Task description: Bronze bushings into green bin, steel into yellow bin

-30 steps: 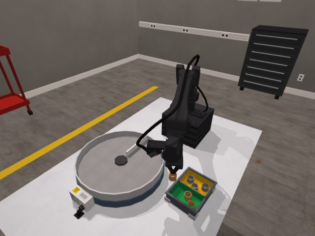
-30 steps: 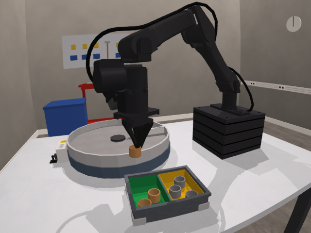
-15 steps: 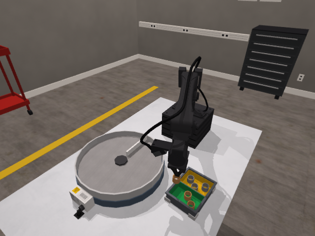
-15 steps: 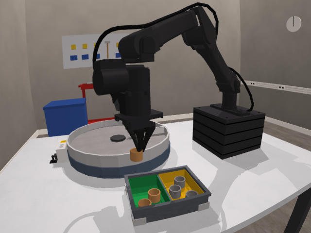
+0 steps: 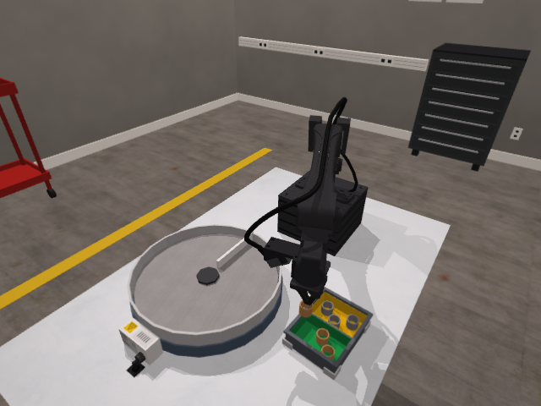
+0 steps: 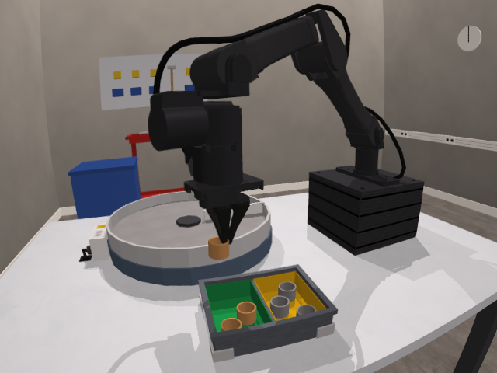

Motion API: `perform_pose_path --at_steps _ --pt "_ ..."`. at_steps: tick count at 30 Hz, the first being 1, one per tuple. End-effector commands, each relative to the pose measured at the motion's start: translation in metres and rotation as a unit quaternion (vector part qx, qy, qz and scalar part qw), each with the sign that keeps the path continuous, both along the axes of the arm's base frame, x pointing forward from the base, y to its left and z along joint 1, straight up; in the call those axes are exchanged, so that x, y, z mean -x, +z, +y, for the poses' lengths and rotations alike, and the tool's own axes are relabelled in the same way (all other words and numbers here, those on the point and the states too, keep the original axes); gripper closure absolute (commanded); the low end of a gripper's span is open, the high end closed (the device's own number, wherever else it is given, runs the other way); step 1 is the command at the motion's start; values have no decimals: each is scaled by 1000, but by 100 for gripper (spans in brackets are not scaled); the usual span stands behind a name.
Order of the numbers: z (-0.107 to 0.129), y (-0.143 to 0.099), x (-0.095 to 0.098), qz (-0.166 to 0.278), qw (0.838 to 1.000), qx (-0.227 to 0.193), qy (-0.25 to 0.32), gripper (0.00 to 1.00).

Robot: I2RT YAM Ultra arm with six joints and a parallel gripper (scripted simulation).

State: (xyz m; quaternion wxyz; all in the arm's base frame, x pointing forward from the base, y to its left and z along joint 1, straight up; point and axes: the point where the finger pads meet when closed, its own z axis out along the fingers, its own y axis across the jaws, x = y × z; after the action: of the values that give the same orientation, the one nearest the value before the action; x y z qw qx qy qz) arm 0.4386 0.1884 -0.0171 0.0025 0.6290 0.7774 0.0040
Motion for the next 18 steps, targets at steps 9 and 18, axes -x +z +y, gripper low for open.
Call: perform_pose_path --at_steps 9,18 --pt "5 12 -5 -11 1000 -3 -11 100" --pt "5 12 -5 -11 1000 -3 -9 100"
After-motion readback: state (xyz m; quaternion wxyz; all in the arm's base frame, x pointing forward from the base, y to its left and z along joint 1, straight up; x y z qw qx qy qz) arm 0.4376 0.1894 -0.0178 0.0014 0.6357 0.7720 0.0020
